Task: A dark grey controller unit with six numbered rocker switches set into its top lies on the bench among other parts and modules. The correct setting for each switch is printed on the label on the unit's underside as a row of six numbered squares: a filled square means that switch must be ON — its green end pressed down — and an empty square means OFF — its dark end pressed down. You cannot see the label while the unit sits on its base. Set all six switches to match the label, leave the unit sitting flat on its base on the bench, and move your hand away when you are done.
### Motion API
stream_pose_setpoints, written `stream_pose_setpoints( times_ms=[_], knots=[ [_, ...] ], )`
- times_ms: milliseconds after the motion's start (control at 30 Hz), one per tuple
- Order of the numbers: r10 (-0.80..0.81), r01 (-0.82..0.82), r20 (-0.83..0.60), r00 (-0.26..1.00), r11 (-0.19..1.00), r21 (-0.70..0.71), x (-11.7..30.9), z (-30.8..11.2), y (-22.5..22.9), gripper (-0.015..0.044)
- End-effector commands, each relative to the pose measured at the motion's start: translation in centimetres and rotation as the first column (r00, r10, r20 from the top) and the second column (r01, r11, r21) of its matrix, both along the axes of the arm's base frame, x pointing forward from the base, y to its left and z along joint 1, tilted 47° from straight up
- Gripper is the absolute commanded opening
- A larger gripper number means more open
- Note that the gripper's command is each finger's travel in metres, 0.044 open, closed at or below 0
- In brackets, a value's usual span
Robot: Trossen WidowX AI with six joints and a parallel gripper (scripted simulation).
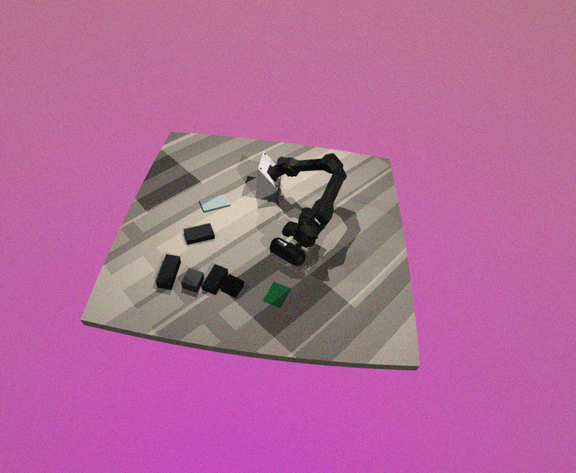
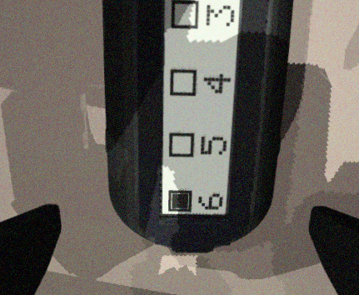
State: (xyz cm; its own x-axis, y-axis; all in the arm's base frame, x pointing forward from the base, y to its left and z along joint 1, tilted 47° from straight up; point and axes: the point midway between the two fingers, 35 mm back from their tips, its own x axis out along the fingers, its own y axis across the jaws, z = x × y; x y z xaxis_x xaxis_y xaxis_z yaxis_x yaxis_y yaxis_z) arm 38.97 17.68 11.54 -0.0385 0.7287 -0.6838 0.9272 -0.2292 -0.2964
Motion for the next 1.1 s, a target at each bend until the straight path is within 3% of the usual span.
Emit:
stream_pose_setpoints(
  times_ms=[0, 433, 600, 1067],
  knots=[
    [-0.003, 0.003, -0.009, 1.0, 1.0, 0.002, -0.2, -0.6, 0.6, 0.044],
    [-0.004, 0.004, -0.01, 1.0, 1.0, 0.005, -0.4, -1.8, 1.9, 0.044],
    [-0.004, 0.004, -0.01, 1.0, 1.0, 0.005, -0.4, -1.8, 1.9, 0.0328],
    [-0.004, 0.004, -0.01, 1.0, 1.0, 0.005, -0.4, -1.8, 1.9, 0.0326]
  ],
)
